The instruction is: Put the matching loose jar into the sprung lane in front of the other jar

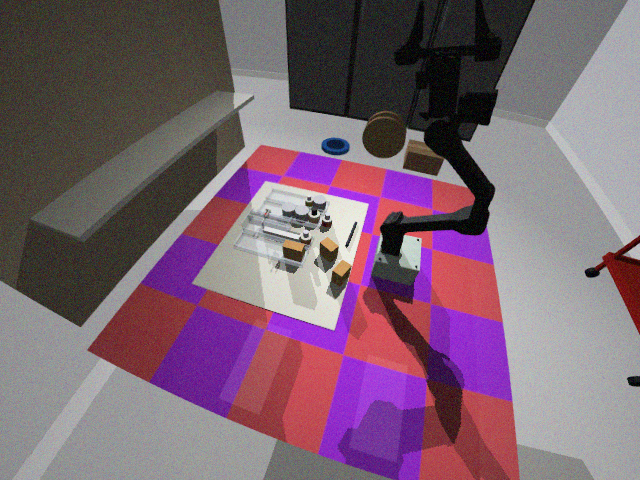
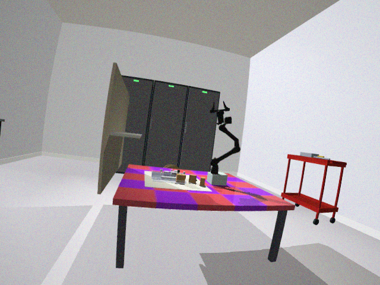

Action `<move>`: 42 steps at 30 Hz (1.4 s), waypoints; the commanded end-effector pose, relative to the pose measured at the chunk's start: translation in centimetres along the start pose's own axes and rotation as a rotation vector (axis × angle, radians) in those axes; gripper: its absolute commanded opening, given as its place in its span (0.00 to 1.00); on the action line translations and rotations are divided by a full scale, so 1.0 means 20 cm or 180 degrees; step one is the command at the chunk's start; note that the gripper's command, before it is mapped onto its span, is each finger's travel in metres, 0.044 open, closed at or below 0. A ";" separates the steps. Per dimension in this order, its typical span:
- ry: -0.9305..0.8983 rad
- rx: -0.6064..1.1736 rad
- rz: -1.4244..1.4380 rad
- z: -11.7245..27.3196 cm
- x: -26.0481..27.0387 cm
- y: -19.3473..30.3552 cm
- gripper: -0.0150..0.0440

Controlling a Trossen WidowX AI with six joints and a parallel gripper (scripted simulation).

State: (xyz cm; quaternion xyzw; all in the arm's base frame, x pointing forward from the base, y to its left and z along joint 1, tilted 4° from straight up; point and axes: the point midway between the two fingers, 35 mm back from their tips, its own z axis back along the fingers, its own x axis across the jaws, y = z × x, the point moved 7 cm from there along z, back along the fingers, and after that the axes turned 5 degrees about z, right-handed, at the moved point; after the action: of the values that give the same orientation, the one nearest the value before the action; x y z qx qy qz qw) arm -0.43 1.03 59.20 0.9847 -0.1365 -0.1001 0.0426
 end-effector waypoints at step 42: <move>-0.6956 0.3790 -0.1800 1.59 1.95 -0.02 1.00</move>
State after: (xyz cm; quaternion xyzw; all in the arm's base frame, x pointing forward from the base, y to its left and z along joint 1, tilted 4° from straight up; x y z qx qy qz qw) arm 30.64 -11.01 24.49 0.3473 0.1083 -0.7826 -0.5052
